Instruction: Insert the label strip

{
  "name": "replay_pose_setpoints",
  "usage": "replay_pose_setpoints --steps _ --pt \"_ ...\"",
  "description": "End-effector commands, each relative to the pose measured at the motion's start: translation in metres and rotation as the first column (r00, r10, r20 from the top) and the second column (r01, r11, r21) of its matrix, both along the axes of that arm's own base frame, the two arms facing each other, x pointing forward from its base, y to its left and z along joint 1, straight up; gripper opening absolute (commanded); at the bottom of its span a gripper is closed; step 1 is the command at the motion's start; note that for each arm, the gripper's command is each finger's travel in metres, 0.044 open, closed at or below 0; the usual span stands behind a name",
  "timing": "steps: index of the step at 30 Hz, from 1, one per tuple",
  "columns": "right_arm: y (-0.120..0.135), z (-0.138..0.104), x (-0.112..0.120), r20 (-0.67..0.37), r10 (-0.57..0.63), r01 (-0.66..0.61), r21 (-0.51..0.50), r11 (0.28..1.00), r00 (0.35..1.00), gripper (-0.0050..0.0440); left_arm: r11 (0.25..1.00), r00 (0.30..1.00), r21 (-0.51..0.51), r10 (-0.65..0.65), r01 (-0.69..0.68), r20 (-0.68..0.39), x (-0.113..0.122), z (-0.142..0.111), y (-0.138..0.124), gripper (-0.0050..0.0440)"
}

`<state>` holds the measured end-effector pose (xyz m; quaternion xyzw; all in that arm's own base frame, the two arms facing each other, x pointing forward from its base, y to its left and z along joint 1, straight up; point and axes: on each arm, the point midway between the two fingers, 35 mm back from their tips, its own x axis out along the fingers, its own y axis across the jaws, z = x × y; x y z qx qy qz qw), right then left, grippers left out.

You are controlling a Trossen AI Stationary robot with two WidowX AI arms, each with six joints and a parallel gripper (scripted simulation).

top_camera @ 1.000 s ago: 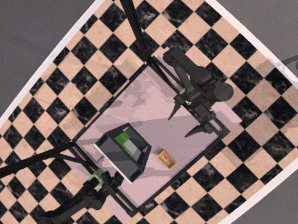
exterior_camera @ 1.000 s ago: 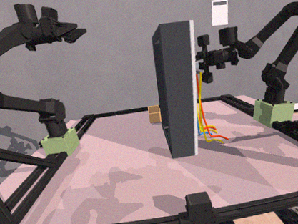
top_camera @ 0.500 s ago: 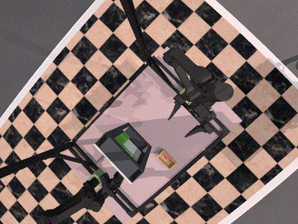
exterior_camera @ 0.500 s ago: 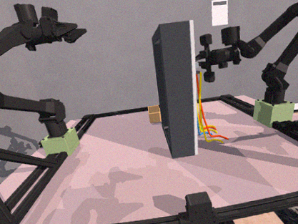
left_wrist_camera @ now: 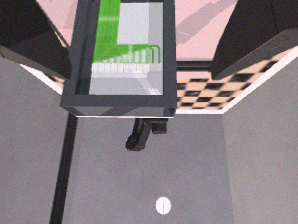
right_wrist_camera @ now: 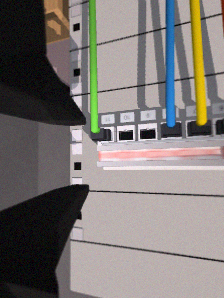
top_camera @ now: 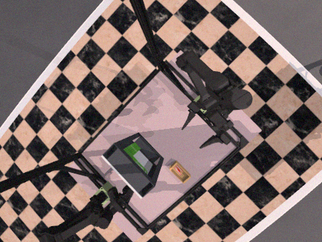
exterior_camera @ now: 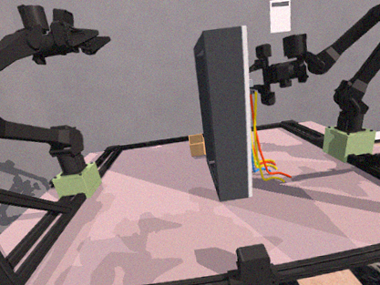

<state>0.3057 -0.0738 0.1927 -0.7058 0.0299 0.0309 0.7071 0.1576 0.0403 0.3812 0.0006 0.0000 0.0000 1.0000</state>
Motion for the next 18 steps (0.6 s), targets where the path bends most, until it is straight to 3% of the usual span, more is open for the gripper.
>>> replay_pose_setpoints --steps 1,5,18 --pt "-0.0004 0.0069 0.0009 0.016 0.0 0.0 -0.008 1.0 1.0 0.0264 1.0 1.0 0.005 0.0 0.0 0.001 -0.0002 0.0023 -0.0008 0.044" --pt "-0.0004 0.0069 0.0009 0.016 0.0 0.0 -0.008 1.0 1.0 0.036 1.0 1.0 0.005 0.0 0.0 0.001 -0.0002 0.0023 -0.0008 0.044" --pt "-0.0004 0.0069 0.0009 0.016 0.0 0.0 -0.008 1.0 1.0 0.0375 1.0 1.0 0.005 0.0 0.0 0.001 -0.0002 0.0023 -0.0008 0.044"
